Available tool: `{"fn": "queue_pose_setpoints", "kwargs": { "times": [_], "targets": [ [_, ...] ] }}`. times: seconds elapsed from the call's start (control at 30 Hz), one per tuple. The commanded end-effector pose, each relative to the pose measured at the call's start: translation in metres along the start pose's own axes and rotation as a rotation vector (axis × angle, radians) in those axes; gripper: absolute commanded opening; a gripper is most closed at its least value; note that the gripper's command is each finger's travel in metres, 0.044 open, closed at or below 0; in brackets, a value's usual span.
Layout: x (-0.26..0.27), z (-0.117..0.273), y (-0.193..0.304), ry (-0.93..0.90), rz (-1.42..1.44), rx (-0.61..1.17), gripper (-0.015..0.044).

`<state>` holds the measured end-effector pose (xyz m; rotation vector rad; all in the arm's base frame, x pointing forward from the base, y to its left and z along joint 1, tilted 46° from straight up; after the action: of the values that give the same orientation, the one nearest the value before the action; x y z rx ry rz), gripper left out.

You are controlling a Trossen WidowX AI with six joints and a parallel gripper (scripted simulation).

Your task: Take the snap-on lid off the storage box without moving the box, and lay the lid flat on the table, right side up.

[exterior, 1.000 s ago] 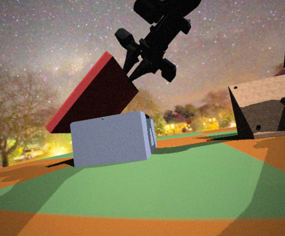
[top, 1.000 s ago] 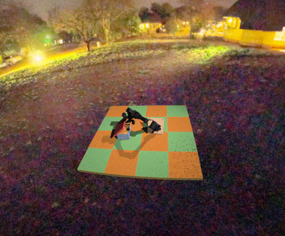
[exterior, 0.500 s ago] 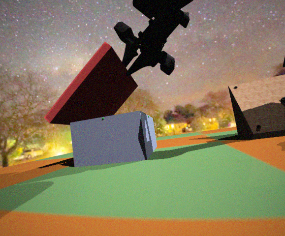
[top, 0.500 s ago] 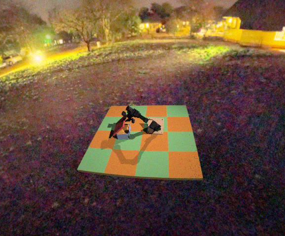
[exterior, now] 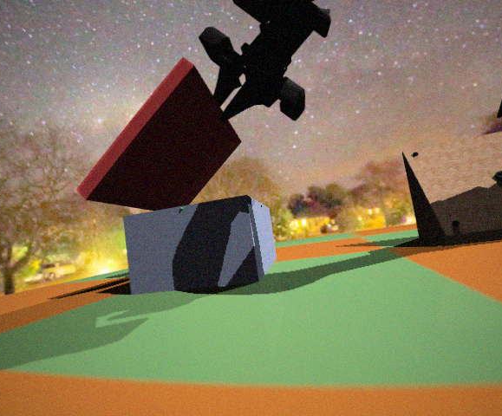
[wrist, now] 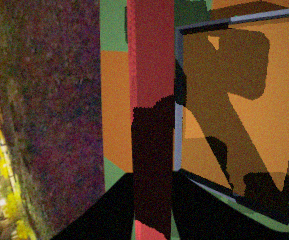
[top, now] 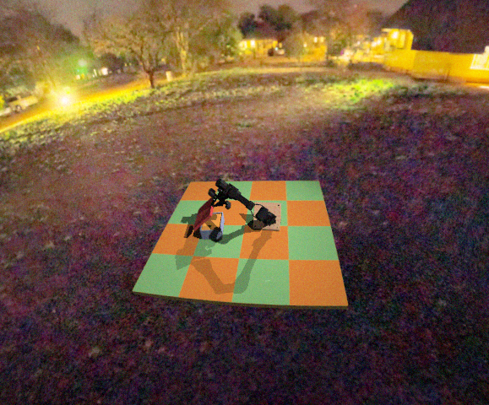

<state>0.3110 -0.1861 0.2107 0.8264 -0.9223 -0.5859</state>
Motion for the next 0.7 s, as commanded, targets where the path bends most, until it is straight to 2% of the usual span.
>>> {"fn": "queue_pose_setpoints", "kwargs": {
  "times": [0.0, 0.67],
  "targets": [
    [0.007, 0.006, 0.000, -0.009, 0.007, -0.001, 0.0000],
    [-0.007, 0.007, 0.031, -0.009, 0.006, -0.001, 0.0000]
  ]
}}
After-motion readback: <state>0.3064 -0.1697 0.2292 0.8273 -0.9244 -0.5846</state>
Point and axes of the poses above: the point midway between the two fingers, 35 mm back from their tips, its own z axis back along the fingers, its own x axis across the jaws, y = z × x, the point moved 4 cm from there along z, back along the fingers, and after that the axes turned 12 degrees about -z, right-handed, at the moved point
